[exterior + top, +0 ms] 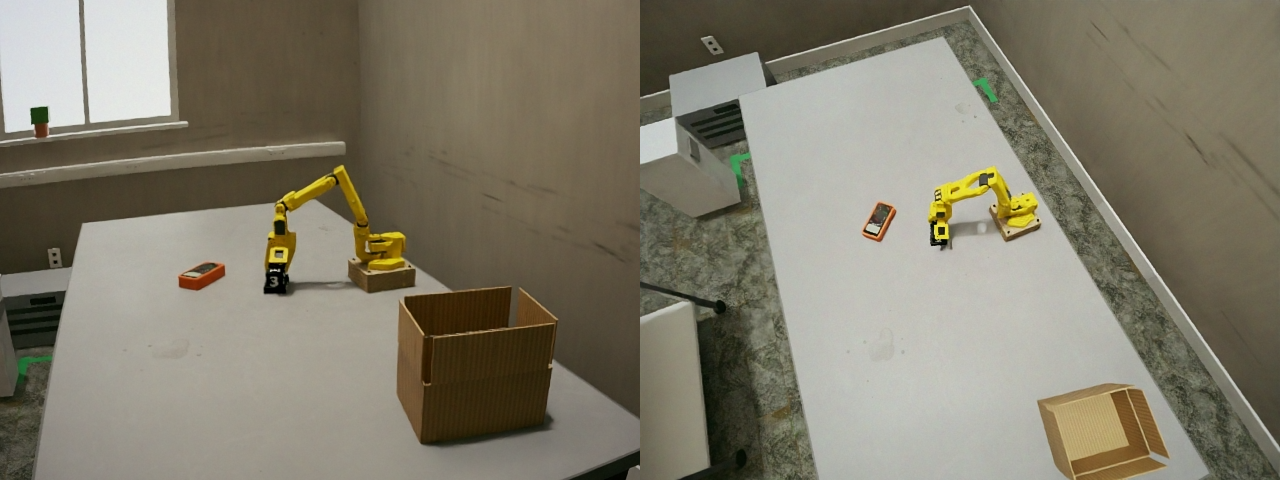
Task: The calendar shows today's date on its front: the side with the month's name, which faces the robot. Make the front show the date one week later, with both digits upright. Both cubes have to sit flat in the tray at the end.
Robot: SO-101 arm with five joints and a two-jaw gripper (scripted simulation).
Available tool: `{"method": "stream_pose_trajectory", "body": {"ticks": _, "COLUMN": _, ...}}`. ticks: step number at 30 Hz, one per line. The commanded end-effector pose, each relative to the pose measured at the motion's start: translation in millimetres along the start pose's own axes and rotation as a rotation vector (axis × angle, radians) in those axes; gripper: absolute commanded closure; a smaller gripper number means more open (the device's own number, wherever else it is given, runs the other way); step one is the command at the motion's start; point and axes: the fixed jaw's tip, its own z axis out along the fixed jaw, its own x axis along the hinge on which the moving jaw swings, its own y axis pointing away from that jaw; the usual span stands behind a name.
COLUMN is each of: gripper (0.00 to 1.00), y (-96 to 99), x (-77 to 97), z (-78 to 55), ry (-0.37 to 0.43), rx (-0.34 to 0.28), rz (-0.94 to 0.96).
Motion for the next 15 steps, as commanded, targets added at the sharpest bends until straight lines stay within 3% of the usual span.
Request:
{"method": "stream_pose_trajectory", "body": {"ticks": 1, "gripper": 0.76, "y": 3.2, "x": -1.5, "z": 3.0, "ry": -0.001, "rx": -0.014, "rz": 0.002}}
{"method": "stream_pose_trajectory", "body": {"ticks": 15, "gripper": 0.7, "y": 3.2, "x": -1.5, "z": 3.0, "ry": -0.001, "rx": -0.014, "rz": 0.002}}
